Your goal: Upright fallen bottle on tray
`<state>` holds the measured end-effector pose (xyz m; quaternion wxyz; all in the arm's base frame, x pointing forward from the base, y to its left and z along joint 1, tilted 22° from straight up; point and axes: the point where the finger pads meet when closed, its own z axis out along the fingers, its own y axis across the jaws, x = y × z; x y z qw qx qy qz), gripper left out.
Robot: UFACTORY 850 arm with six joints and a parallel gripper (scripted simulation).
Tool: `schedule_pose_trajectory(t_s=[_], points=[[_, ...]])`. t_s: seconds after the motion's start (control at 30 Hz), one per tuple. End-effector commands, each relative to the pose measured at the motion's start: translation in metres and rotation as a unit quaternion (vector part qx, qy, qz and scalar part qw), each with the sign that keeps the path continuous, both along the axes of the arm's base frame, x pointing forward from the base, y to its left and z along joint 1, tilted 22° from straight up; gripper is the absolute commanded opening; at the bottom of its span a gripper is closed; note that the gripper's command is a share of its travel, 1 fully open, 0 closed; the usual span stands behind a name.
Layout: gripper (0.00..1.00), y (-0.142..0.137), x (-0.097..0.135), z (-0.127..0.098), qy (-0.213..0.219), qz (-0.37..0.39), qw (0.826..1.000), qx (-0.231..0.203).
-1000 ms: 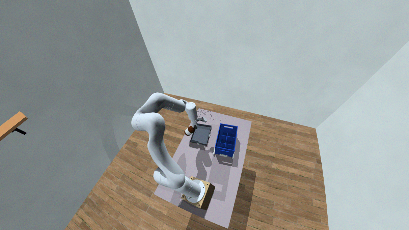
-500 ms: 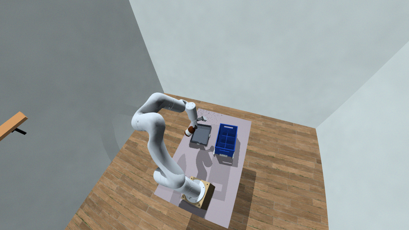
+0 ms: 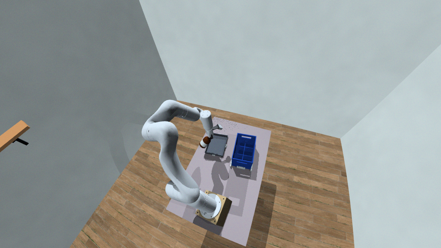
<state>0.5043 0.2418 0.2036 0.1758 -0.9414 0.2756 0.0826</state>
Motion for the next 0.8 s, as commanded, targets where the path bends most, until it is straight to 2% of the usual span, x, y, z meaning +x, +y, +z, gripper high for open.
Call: schedule_pose_trajectory(t_s=[0.0, 0.77], points=[[0.00, 0.0000, 0.0008, 0.0009, -0.002, 0.002, 1.000, 0.001], [0.00, -0.0002, 0.0005, 0.0006, -0.010, -0.001, 1.000, -0.006]])
